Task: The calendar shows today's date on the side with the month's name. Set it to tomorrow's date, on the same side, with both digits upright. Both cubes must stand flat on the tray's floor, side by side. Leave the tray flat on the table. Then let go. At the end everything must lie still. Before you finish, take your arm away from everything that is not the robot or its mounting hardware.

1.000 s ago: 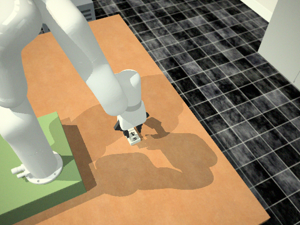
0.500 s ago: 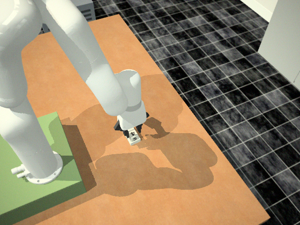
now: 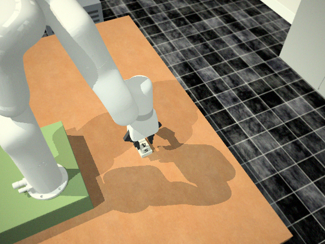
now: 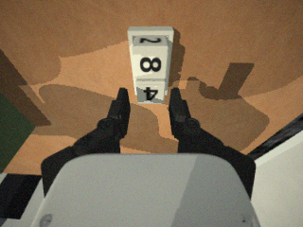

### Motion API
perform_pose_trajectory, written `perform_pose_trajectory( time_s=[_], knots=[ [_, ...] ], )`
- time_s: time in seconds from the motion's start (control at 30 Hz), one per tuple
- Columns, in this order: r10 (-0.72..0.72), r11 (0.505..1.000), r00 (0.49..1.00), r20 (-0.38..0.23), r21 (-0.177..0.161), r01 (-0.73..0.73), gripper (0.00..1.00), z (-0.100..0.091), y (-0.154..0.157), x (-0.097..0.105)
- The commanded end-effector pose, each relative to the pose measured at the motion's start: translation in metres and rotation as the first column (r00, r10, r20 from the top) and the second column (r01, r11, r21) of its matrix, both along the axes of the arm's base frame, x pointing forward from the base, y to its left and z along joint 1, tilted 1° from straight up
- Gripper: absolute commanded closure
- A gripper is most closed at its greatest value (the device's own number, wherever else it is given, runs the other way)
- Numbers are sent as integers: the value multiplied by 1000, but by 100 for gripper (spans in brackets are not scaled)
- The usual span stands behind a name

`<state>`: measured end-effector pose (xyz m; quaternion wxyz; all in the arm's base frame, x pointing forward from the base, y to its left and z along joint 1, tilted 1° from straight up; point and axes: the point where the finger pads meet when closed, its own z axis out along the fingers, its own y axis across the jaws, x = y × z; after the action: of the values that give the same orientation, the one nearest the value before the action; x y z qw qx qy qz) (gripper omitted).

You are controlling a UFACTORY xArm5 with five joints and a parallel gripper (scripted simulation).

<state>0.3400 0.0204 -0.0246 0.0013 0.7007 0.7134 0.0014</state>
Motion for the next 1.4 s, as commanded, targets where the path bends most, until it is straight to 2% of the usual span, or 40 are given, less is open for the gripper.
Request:
perform_pose_trajectory(
  time_s=[0.0, 0.47, 1.07, 1.37],
  knots=[
    [0, 1000, 1000, 3, 0, 0, 51, 1, 0, 1],
    [0, 1000, 1000, 3, 0, 0, 51, -1, 0, 1],
    [0, 1000, 1000, 3, 0, 0, 51, -24, 1, 1],
    [0, 1000, 1000, 3, 0, 0, 51, -27, 1, 1]
  ],
)
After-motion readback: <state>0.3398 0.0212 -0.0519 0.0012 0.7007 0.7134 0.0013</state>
